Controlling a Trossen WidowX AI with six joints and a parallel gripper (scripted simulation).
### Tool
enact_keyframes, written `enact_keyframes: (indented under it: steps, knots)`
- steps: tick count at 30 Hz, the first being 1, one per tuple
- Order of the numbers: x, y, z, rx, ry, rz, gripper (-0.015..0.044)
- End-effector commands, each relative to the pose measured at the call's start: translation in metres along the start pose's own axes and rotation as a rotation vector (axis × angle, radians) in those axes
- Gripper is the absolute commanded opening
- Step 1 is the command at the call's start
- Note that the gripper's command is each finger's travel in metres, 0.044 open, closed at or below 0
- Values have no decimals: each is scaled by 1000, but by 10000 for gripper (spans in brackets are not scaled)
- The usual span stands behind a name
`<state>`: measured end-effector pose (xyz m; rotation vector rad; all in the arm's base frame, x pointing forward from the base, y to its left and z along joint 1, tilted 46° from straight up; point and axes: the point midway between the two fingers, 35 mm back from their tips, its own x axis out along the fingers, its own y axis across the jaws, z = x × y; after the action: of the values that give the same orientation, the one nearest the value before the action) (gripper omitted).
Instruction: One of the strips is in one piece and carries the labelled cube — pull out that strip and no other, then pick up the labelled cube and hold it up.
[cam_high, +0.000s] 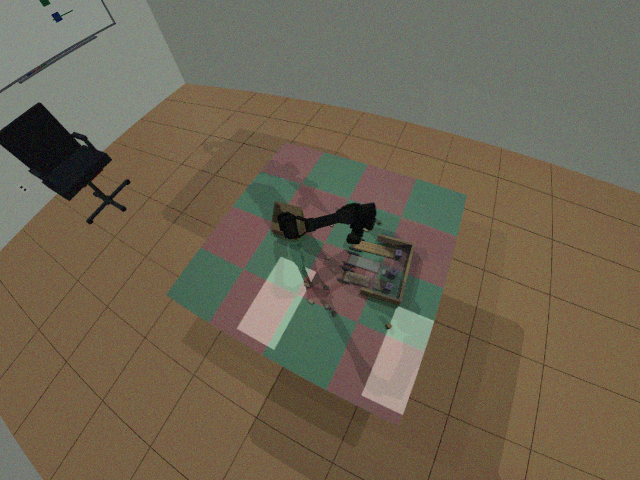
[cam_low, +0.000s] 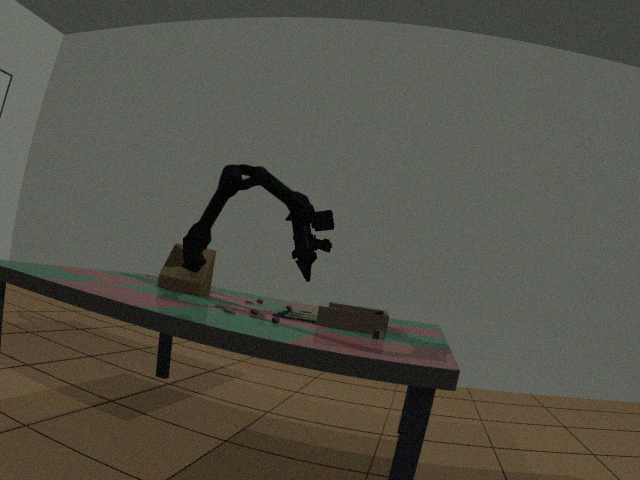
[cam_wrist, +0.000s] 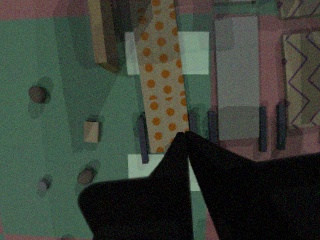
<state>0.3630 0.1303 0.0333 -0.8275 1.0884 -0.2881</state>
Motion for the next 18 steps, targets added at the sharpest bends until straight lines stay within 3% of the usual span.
enact_keyframes:
  steps: [1, 18]
  knots:
    - [31, 9, -7, 9, 286, 1, 0]
    - [39, 9, -11, 8, 286, 1, 0]
